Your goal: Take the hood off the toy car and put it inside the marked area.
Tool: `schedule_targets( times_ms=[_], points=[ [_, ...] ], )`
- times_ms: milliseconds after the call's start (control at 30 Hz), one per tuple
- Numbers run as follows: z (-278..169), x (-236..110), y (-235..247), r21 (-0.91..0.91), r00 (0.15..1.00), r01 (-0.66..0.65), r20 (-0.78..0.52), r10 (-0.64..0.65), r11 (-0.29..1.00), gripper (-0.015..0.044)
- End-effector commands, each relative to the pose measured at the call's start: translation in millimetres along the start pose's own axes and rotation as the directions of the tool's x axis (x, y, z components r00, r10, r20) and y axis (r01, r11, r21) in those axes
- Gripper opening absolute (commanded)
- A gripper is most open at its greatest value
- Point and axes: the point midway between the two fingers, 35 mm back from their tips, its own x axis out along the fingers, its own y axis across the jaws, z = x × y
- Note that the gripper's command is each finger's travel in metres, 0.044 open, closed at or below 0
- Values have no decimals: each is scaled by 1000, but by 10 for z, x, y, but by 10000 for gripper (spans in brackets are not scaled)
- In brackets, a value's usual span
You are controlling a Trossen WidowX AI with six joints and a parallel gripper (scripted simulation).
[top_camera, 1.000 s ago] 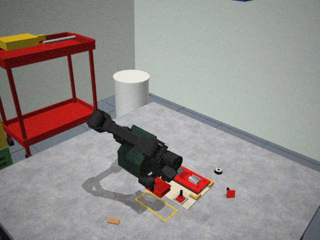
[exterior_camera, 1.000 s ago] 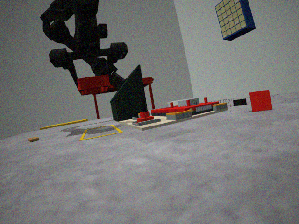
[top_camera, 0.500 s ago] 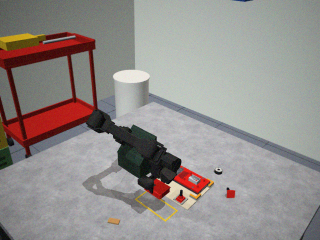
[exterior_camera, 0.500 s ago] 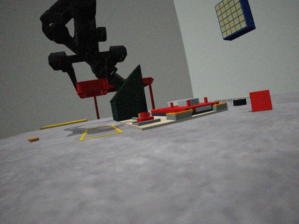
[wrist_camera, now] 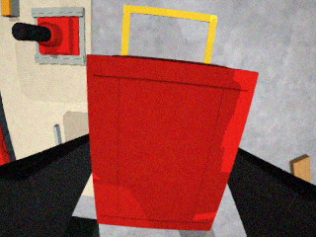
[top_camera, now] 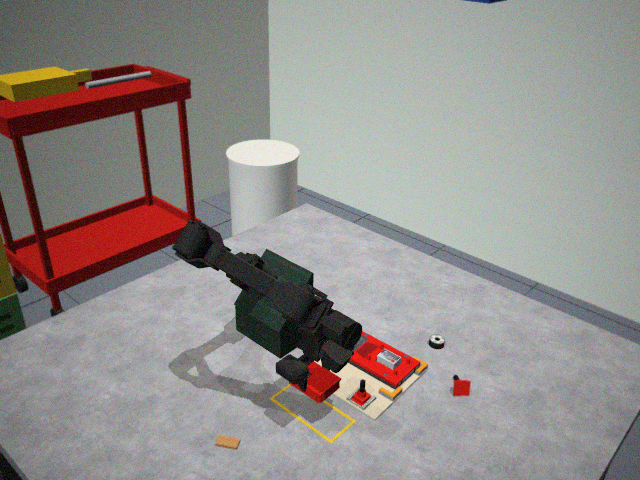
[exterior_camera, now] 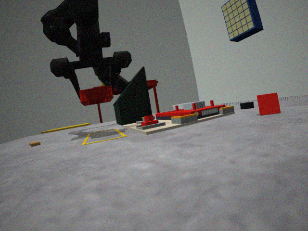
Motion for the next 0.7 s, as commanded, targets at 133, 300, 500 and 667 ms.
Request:
schedule_targets(
  times_ms=[133, 300, 500, 667],
  points=[
    [-24, 80, 14, -12, 1000, 0, -8, 0, 1000, 0],
    [-23, 118, 14, -12, 1000, -1, -8, 0, 1000, 0],
    [-23, 164, 14, -12, 1000, -1, -8, 0, 1000, 0],
    [-23, 202, 14, -12, 1000, 0, -8, 0, 1000, 0]
  ],
)
